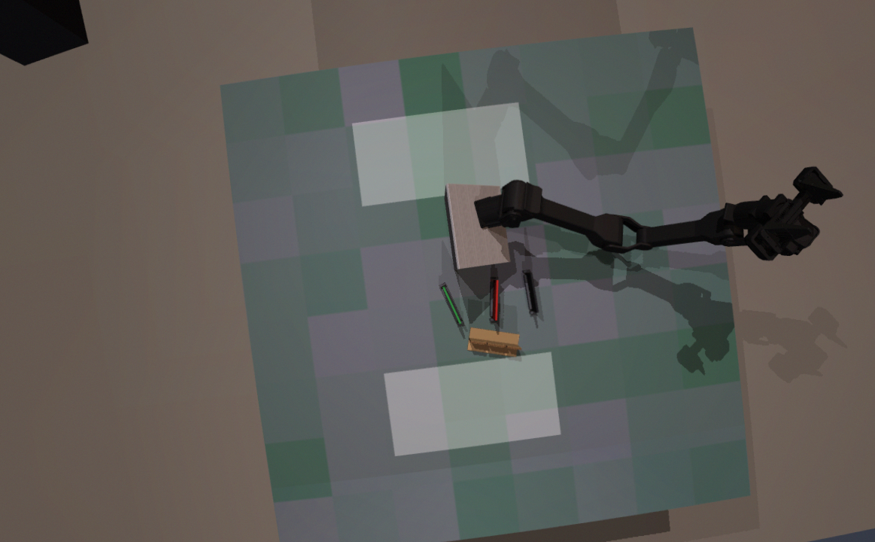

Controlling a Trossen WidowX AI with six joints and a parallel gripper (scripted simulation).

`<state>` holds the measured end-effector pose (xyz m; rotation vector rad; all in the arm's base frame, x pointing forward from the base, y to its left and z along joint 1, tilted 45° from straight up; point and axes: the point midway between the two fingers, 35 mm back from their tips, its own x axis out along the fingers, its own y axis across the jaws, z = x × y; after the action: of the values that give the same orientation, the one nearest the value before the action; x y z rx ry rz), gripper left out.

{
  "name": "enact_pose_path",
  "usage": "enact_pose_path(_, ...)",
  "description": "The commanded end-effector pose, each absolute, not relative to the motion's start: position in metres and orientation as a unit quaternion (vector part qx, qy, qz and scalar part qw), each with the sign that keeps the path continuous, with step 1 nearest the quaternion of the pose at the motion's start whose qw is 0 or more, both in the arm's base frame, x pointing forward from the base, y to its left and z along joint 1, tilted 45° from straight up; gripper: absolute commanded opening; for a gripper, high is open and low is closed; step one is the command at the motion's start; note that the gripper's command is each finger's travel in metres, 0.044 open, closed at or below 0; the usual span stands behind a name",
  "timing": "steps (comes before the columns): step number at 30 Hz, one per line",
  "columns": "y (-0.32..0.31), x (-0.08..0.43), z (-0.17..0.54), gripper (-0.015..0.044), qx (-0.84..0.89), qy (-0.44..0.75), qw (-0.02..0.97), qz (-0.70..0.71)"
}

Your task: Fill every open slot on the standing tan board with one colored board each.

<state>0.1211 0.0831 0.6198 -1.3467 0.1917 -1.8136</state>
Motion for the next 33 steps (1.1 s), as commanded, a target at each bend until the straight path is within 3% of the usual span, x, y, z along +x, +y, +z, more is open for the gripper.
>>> enact_pose_path(1, 0.081, 0.119, 0.62, 0.0374, -0.536, 0.077, 0.426, -0.725)
enact_pose_path(8, -0.001, 0.062, 0.618, 0.019, -0.451, 0.107, 0.526, -0.713)
enact_pose_path(19, -0.149, 0.018, 0.571, 0.0185, -0.31, 0.17, 0.682, -0.64)
enact_pose_path(33, -0.279, 0.045, 0.461, 0.0185, -0.178, 0.263, 0.809, -0.494)
